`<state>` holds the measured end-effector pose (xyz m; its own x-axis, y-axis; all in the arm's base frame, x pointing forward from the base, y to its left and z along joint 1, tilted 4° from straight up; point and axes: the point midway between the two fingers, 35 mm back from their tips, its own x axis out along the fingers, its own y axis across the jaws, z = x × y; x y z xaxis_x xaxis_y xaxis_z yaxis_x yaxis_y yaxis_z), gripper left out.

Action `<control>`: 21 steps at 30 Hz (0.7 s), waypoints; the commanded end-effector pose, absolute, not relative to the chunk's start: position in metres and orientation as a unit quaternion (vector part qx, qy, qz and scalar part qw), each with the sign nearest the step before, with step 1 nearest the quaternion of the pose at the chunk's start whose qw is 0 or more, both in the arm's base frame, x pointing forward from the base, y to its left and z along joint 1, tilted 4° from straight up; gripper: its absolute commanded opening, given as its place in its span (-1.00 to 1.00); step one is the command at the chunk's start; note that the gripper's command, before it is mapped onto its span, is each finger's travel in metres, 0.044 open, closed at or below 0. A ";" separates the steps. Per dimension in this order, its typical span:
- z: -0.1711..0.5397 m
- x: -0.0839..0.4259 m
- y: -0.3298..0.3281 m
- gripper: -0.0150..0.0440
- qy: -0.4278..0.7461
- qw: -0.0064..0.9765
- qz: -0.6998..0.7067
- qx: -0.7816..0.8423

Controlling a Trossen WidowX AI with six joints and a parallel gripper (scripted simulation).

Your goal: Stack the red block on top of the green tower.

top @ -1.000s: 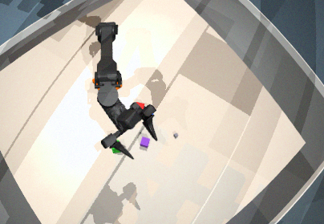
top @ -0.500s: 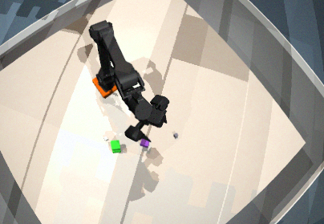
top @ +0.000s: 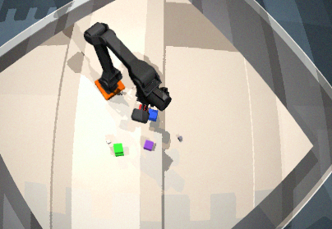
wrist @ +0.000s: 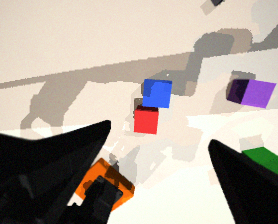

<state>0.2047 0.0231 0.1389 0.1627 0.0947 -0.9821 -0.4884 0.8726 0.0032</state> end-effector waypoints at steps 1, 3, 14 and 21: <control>0.129 0.180 0.026 1.00 0.646 0.705 0.215 -0.199; 0.129 0.180 0.026 1.00 0.646 0.705 0.215 -0.199; 0.115 0.184 0.027 1.00 0.646 0.705 0.215 -0.199; 0.078 0.186 0.029 1.00 0.646 0.705 0.215 -0.199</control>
<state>0.1867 0.0292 0.0954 0.0858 0.0527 -0.9949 -0.5619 0.8272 -0.0046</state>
